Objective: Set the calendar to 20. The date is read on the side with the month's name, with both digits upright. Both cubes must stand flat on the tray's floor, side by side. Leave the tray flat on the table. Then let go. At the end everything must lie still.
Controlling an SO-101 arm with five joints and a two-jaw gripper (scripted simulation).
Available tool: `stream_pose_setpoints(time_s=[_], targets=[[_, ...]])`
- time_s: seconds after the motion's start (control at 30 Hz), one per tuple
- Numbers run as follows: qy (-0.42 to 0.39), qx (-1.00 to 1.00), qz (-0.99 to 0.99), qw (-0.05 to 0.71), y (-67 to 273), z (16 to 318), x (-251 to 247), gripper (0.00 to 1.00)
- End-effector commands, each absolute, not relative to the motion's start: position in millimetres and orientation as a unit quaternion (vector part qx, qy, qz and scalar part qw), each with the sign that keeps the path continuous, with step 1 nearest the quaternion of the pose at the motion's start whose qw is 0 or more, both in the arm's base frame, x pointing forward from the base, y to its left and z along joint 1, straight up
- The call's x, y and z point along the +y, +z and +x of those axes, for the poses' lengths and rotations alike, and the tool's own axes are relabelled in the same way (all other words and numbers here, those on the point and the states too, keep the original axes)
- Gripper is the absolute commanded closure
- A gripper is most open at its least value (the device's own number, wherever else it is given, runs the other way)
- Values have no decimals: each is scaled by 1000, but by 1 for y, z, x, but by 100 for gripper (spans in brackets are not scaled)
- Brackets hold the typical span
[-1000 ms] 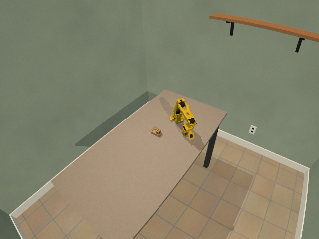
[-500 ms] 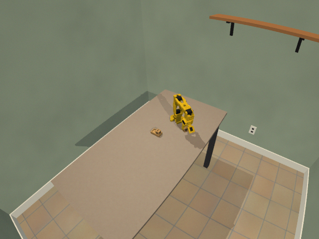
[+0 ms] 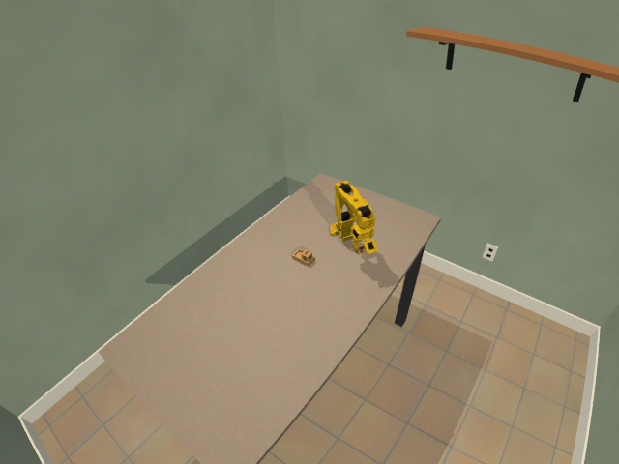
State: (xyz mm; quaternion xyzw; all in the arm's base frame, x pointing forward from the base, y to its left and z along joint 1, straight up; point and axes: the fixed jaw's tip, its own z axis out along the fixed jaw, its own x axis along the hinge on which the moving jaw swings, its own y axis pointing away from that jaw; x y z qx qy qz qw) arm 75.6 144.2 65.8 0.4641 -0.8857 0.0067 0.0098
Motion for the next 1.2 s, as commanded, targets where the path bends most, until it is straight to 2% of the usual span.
stream_pose_setpoints(time_s=[0.0,0.53,1.17], targets=[[-8,-885,465,-13,72,76,149,100],[-14,-885,465,-22,72,77,150,100],[-103,-867,458,-168,69,88,165,100]])
